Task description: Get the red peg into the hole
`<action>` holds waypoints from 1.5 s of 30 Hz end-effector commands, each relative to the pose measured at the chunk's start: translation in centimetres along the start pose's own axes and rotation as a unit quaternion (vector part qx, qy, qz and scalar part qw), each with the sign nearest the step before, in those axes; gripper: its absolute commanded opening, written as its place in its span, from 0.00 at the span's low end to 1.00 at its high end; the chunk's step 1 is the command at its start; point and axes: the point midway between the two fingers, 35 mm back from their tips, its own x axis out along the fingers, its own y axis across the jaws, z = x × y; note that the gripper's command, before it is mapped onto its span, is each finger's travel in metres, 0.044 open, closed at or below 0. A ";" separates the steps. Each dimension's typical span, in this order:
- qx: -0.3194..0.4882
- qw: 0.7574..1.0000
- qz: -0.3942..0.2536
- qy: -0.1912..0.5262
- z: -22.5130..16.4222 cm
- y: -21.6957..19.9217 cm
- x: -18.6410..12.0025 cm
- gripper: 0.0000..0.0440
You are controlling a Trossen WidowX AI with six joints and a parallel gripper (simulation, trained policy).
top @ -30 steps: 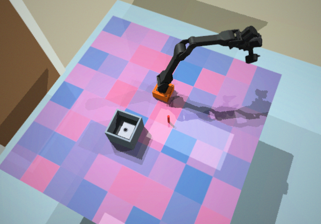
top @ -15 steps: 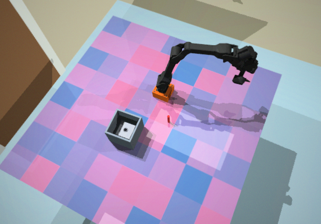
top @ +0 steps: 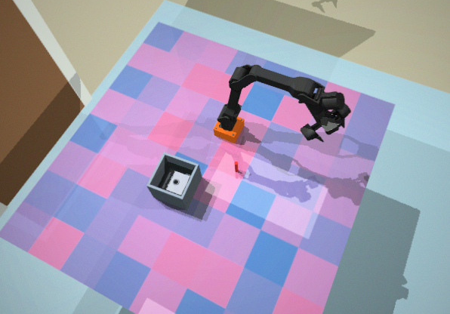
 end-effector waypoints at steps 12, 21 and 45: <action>0.216 0.969 -0.121 -0.009 2.1 -11.7 -1.8 1.00; 0.351 0.918 -0.183 -0.014 1.7 -18.3 -3.5 1.00; 0.675 0.683 -0.279 0.000 -5.9 -30.2 -6.7 1.00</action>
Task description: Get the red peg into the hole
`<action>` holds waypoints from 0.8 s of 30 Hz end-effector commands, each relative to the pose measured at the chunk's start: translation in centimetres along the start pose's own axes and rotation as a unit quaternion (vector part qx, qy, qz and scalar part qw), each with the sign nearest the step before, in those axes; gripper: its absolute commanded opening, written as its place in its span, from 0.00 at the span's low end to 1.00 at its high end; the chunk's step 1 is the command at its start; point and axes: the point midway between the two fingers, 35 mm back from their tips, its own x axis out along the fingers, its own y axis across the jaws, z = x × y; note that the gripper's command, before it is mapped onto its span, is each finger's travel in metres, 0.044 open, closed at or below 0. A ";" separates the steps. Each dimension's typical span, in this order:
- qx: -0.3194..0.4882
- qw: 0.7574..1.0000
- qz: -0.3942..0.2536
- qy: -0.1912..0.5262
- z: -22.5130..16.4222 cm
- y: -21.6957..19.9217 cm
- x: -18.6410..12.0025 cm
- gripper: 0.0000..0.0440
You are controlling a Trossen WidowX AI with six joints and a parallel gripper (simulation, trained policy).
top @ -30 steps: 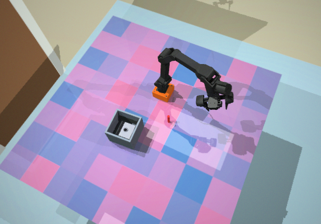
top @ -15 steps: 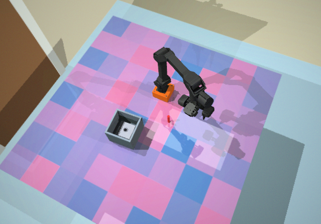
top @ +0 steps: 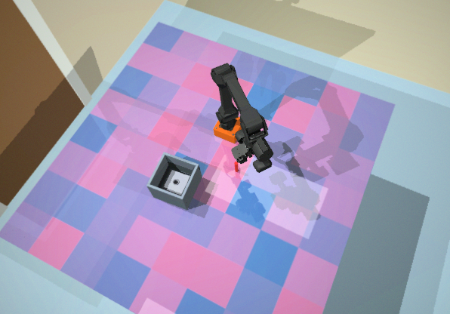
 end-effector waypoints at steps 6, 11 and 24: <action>0.104 0.993 -0.043 0.019 1.4 -3.0 2.5 1.00; 0.143 0.987 -0.069 0.025 1.9 -4.5 4.2 1.00; 0.208 0.971 -0.113 0.022 2.7 -7.4 9.2 1.00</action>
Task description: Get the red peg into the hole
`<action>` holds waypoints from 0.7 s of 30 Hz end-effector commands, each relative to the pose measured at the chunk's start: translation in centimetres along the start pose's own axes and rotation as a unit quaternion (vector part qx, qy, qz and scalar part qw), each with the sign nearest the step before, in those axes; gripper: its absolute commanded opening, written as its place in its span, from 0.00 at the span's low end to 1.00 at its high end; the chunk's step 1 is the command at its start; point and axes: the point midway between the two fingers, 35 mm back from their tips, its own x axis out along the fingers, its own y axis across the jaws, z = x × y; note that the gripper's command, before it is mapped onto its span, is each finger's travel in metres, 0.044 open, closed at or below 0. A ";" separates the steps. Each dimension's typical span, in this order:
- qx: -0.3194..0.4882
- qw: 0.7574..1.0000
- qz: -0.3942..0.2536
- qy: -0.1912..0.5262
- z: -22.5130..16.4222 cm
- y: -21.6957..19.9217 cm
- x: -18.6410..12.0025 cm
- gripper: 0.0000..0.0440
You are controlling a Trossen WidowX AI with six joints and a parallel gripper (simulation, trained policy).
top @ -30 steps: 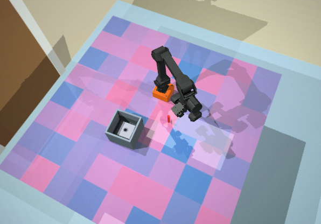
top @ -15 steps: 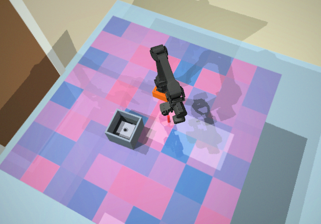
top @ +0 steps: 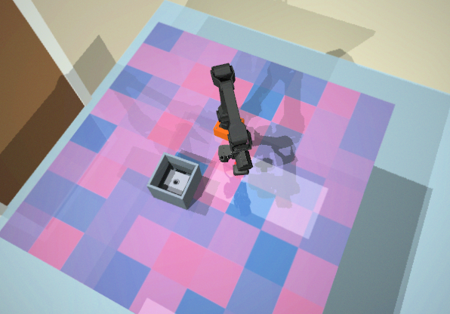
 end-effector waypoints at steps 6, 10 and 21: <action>0.037 0.999 -0.014 -0.004 0.9 -0.5 3.2 0.98; 0.052 0.999 -0.013 -0.006 1.3 -0.5 4.5 0.97; 0.080 0.997 0.000 -0.003 1.6 0.3 7.3 0.65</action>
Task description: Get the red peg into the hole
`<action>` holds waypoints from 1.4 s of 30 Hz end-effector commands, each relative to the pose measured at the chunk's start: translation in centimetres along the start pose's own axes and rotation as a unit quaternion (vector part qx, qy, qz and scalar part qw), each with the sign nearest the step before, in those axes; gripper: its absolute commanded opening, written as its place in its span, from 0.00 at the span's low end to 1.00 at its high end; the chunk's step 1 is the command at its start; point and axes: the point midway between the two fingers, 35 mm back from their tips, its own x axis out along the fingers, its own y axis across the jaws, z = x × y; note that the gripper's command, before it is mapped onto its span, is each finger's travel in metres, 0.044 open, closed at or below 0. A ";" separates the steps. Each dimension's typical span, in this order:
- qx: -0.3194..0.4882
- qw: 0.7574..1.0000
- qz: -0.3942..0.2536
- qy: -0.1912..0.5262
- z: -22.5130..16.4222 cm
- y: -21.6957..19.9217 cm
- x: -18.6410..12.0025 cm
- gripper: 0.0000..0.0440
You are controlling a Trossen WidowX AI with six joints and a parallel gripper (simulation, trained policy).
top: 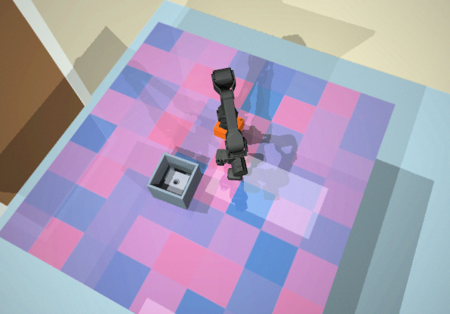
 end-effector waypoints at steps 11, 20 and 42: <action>-0.009 1.000 0.009 0.014 -0.4 1.5 1.8 0.03; 0.009 0.998 0.048 0.035 -0.6 2.6 -0.3 0.00; 0.015 0.985 0.163 0.057 0.9 5.2 -9.2 0.00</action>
